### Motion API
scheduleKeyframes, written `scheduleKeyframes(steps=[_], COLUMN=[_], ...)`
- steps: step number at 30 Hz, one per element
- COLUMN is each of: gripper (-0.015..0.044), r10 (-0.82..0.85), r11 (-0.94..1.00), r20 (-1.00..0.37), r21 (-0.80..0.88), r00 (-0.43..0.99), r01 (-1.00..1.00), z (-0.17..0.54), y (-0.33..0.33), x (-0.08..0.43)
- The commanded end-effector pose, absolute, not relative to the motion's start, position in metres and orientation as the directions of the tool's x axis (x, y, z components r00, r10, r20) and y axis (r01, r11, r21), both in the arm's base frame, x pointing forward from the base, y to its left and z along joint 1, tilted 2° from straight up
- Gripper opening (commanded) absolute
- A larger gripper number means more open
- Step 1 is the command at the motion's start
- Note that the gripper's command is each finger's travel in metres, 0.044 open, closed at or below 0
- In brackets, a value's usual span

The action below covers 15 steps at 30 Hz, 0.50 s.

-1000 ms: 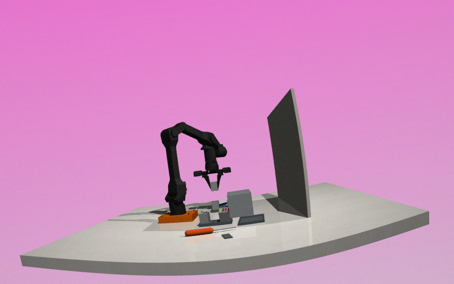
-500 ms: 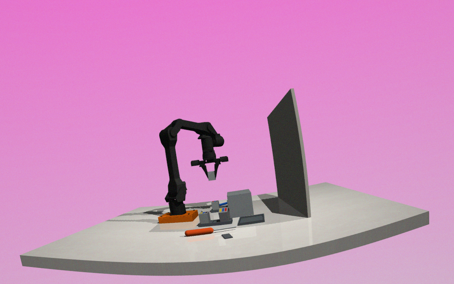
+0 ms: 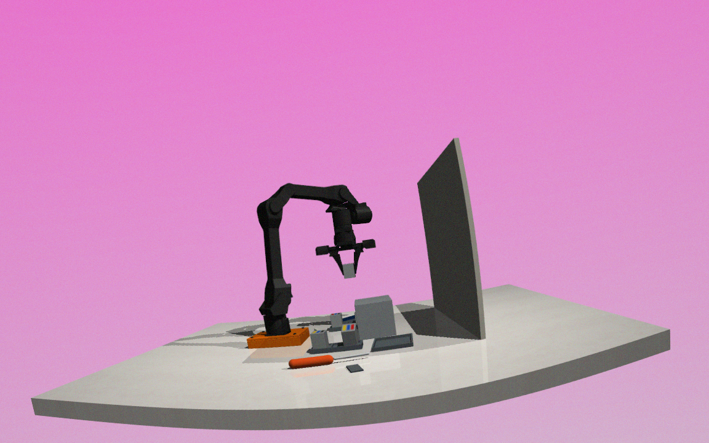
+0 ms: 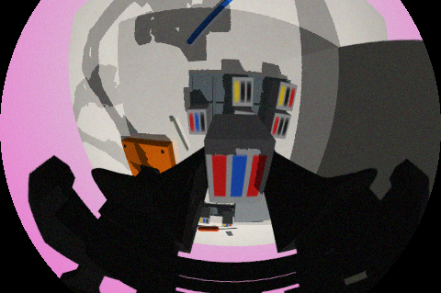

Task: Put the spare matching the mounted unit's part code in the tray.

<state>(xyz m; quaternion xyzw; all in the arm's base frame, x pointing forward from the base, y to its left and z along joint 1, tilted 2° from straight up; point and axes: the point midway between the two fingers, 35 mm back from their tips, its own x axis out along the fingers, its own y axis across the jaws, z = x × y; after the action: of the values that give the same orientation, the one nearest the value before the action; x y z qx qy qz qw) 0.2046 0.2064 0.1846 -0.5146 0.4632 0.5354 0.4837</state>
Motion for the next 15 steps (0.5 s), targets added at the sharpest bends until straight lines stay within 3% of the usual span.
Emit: scheduleKeyframes(steps=[1,15], gripper=[0.0,0.0], r10=[0.04,0.03], r11=[-0.107,-0.094], r20=[-0.999,-0.999], r21=[-0.011,-0.015], r00=[0.007,0.012], r01=[-0.994,-0.995], z=[0.187,0.187], y=[0.195,0.143], x=[0.223,0.28])
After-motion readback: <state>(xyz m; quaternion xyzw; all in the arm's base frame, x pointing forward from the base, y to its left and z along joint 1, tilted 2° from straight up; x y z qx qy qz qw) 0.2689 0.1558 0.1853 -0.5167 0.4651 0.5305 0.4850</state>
